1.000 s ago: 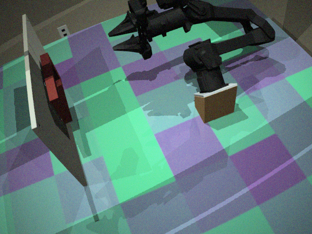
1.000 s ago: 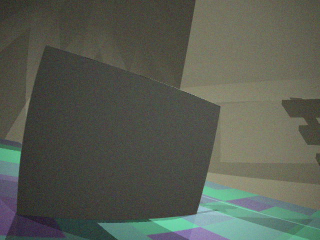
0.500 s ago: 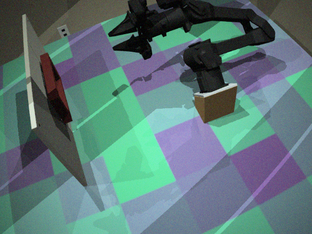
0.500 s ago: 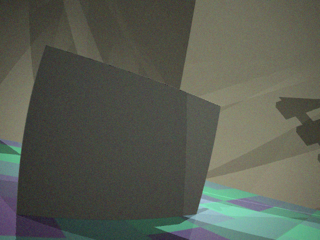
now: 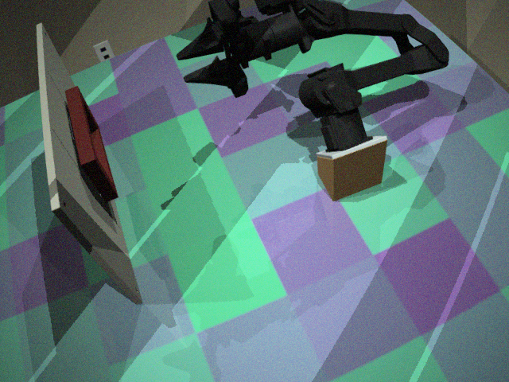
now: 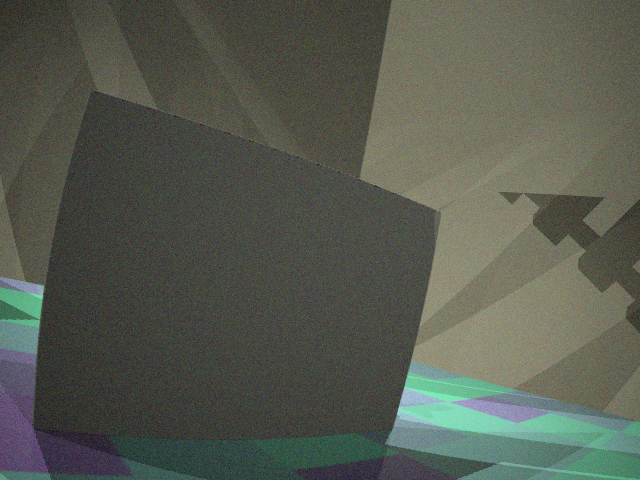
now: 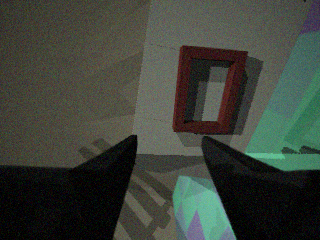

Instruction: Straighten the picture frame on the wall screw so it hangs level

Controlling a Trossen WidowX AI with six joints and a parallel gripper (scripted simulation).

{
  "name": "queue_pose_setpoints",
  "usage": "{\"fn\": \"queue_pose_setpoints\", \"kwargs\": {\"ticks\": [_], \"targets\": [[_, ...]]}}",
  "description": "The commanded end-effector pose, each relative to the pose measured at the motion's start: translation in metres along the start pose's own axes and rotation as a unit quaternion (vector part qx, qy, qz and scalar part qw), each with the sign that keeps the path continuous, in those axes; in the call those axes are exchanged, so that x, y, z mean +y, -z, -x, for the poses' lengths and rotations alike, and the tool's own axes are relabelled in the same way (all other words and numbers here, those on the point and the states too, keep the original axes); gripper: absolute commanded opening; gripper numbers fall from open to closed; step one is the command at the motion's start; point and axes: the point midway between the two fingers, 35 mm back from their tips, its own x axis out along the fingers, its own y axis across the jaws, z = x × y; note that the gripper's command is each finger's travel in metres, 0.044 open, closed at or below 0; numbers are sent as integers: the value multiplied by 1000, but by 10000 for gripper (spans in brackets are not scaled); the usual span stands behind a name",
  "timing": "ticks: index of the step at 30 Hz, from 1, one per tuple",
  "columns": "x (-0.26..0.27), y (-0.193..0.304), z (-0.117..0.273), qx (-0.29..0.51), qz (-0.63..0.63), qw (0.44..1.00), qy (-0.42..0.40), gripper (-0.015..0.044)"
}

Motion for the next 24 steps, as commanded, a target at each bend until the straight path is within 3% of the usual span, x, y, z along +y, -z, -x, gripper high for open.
{"fn": "queue_pose_setpoints", "kwargs": {"ticks": [1, 13, 24], "targets": [[0, -1, -5, 0, -1, 1000, 0, 260], [-36, -8, -72, -3, -13, 1000, -7, 260], [-40, -8, -75, -4, -14, 1000, -8, 260]]}}
